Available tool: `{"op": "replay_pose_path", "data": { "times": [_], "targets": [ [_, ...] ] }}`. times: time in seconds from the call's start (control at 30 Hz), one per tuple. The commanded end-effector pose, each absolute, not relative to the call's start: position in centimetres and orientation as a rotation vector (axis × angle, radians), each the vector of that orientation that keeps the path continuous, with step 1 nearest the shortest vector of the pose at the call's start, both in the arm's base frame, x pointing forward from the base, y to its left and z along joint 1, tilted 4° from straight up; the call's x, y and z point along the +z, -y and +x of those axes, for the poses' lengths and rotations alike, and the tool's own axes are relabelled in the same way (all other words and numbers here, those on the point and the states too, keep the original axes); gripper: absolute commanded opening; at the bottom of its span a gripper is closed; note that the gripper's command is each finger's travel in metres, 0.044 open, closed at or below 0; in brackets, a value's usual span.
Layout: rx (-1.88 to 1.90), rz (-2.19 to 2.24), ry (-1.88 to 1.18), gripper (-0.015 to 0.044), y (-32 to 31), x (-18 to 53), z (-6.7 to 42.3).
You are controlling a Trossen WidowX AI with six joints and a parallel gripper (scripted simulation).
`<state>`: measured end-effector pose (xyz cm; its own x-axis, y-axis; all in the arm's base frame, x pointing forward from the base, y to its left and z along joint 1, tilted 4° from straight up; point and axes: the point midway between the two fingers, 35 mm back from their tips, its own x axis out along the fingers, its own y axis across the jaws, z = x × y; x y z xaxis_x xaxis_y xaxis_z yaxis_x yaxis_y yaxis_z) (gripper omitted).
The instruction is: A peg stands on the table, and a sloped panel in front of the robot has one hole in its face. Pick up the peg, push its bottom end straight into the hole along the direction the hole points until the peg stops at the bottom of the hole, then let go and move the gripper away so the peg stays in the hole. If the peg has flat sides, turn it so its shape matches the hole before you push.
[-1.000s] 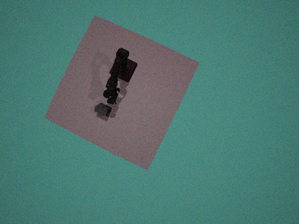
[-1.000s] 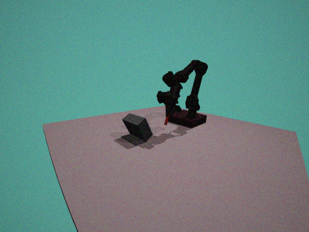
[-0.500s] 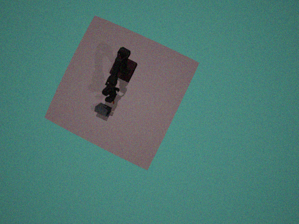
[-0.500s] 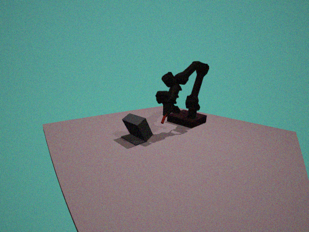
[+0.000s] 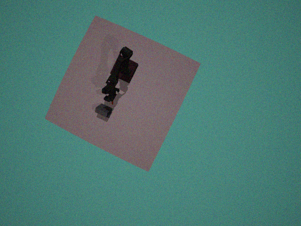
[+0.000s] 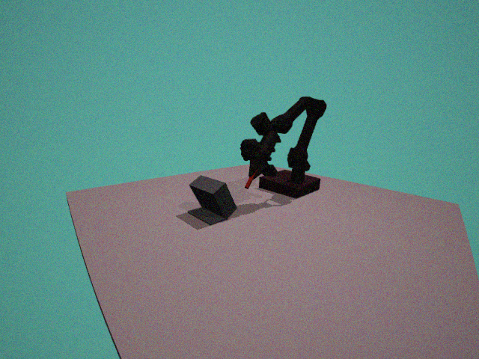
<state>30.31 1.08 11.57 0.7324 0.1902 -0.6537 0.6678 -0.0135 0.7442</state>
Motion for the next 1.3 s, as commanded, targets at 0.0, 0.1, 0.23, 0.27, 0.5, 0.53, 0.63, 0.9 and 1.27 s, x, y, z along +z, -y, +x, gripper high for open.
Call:
{"op": "replay_pose_path", "data": {
  "times": [0.0,0.1,0.23,0.27,0.5,0.53,0.63,0.9,1.27],
  "targets": [
    [-0.431,1.597,-0.697,0.0000,-0.8,11.5,30.2],
    [-0.427,1.613,-0.677,0.0000,-0.5,11.5,30.2],
    [-0.422,1.634,-0.649,0.0000,0.0,11.6,30.1],
    [-0.421,1.640,-0.643,0.0000,0.1,11.6,30.1],
    [-0.410,1.674,-0.594,0.0000,0.8,11.7,29.9],
    [-0.409,1.679,-0.588,0.0000,0.9,11.7,29.9],
    [-0.404,1.693,-0.567,0.0000,1.2,11.7,29.8],
    [-0.390,1.730,-0.511,0.0000,2.0,11.8,29.6],
    [-0.378,1.757,-0.465,0.0000,2.7,11.9,29.5]
  ]
}}
